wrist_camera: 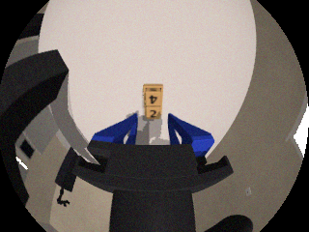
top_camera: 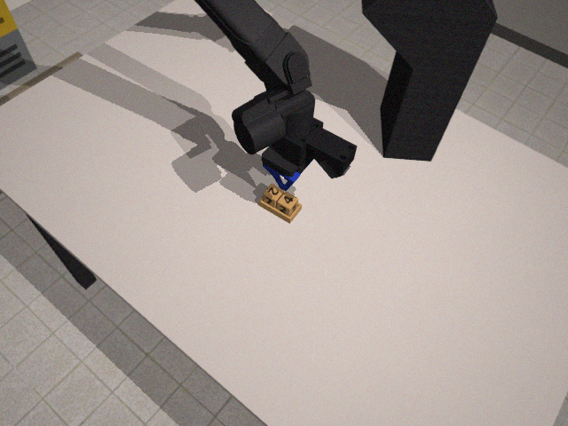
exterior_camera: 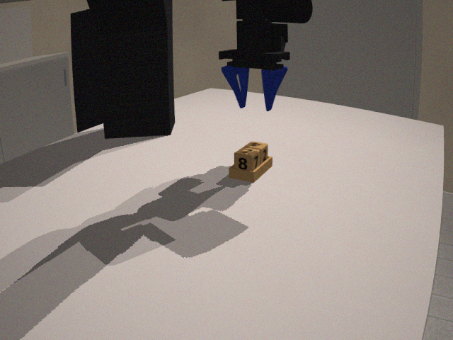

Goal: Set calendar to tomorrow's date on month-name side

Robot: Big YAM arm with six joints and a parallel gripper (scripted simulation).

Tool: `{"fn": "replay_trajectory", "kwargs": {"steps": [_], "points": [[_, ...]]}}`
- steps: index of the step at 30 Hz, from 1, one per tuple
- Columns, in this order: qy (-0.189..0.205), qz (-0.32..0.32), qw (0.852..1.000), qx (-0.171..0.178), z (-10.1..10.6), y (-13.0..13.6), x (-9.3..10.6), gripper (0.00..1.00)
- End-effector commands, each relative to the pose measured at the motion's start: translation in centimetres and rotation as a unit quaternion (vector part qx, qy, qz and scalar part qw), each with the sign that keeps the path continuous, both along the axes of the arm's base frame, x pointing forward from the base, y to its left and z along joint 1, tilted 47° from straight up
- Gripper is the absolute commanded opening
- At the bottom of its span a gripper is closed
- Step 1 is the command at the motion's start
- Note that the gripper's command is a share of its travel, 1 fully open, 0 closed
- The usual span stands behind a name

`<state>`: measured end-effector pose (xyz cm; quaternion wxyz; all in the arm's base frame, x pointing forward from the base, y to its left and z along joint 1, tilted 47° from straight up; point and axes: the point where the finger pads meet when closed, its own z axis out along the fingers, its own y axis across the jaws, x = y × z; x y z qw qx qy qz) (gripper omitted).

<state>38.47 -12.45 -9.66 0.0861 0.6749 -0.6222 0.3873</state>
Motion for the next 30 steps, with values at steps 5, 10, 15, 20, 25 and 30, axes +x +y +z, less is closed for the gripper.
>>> {"fn": "replay_trajectory", "kwargs": {"steps": [5,10,15,20,25,30], "points": [[0.002,0.0,1.0,-0.001,-0.4,-0.6,0.3,0.47],[0.002,0.0,1.0,-0.001,-0.8,-0.9,0.4,0.47],[0.002,0.0,1.0,-0.001,-1.2,-1.3,0.7,0.47],[0.002,0.0,1.0,-0.001,-1.7,-1.8,1.0,0.47],[0.002,0.0,1.0,-0.001,-2.1,-2.0,1.2,0.47],[0.002,0.0,1.0,-0.001,-2.6,-2.5,1.5,0.47]]}}
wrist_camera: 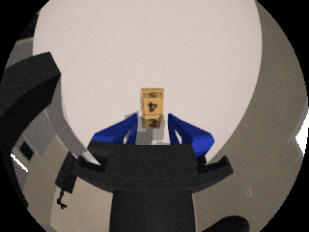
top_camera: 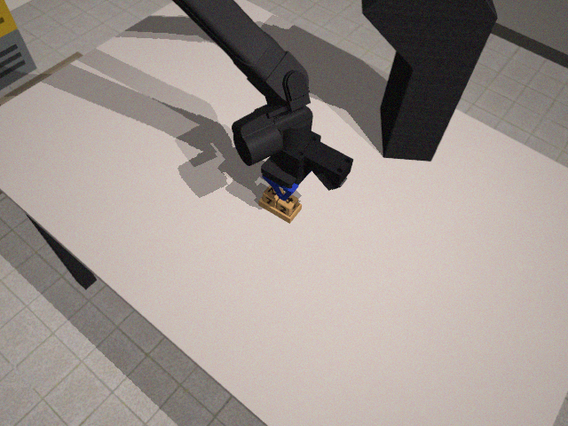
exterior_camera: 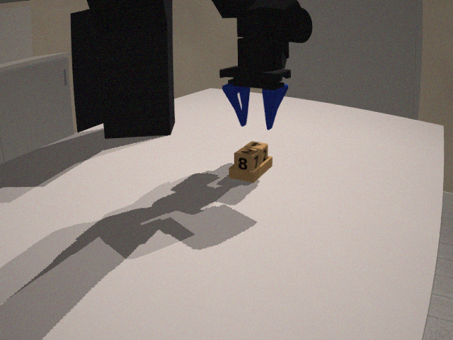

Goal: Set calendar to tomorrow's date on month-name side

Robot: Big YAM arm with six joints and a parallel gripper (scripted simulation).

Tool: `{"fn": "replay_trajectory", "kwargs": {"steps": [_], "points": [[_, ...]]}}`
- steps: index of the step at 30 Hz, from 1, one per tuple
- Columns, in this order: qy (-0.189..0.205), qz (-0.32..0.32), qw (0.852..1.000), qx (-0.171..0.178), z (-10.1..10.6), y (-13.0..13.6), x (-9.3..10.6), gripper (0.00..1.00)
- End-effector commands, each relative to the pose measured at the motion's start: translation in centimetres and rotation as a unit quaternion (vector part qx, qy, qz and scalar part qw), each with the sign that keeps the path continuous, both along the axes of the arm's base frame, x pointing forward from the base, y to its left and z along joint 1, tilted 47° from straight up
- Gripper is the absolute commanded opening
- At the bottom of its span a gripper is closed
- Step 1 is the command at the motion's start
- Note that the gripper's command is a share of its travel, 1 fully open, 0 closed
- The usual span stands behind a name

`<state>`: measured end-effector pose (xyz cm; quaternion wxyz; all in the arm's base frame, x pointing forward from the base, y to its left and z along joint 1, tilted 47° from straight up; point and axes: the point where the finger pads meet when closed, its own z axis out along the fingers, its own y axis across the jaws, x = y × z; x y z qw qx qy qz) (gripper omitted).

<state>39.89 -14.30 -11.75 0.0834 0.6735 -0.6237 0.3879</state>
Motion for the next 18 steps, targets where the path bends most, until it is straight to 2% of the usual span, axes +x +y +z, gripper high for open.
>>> {"fn": "replay_trajectory", "kwargs": {"steps": [1,18], "points": [[0.005,0.001,1.0,-0.003,-0.7,-0.8,0.1,0.47],[0.006,0.001,1.0,-0.003,-1.7,-1.7,0.6,0.47]]}}
